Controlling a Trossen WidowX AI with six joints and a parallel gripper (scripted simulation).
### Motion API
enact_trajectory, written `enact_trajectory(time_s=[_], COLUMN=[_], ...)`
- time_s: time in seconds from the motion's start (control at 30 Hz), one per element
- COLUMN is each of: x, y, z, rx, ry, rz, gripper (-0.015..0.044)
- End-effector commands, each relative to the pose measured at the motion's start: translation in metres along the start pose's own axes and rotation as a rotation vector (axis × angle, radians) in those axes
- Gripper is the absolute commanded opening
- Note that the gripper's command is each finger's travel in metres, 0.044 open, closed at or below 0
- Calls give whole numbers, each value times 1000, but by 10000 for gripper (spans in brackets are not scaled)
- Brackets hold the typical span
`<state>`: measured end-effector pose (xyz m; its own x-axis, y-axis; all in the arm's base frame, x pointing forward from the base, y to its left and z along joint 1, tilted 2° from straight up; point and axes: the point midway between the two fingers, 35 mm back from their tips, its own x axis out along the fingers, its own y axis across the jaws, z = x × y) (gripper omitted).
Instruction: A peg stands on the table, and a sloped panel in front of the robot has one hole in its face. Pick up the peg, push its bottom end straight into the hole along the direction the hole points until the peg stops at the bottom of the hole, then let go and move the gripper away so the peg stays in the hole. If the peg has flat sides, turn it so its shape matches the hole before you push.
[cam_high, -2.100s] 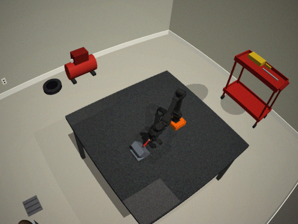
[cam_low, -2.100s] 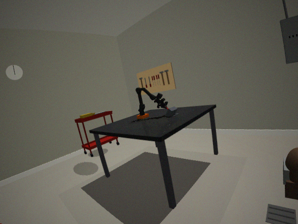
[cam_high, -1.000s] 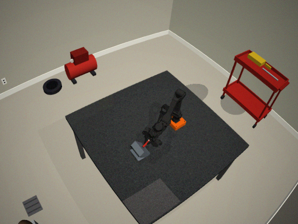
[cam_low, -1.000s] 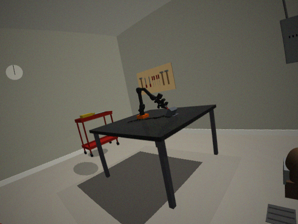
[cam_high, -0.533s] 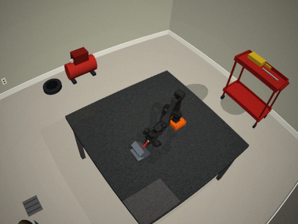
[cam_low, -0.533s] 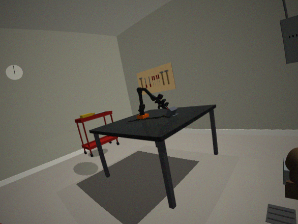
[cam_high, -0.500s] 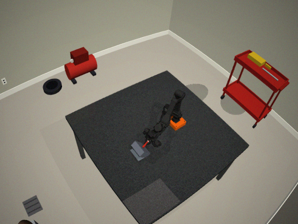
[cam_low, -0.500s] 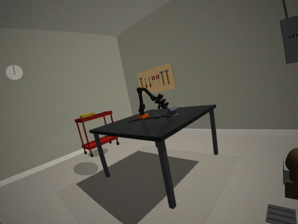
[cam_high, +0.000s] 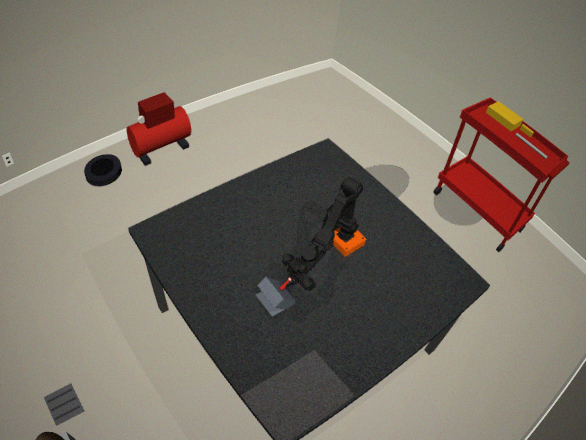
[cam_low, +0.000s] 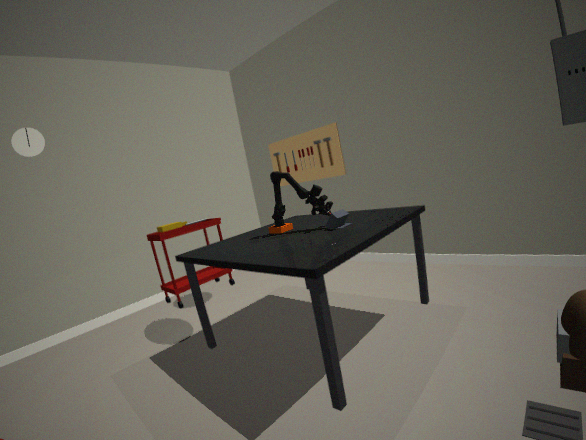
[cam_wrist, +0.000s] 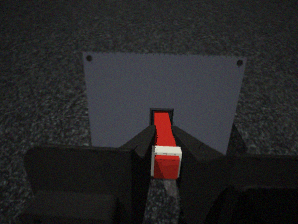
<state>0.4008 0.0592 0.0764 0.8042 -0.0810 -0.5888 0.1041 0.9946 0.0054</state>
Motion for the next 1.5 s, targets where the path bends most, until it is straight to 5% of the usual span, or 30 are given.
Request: enact_trajectory(time_s=[0.0, 0.87, 1.47], x=[4, 10, 6], y=[1, 0, 1], z=[-2, 0, 0], rx=[-5, 0, -1], ry=[5, 1, 1], rz=[5, 0, 0], gripper=[0, 0, 440])
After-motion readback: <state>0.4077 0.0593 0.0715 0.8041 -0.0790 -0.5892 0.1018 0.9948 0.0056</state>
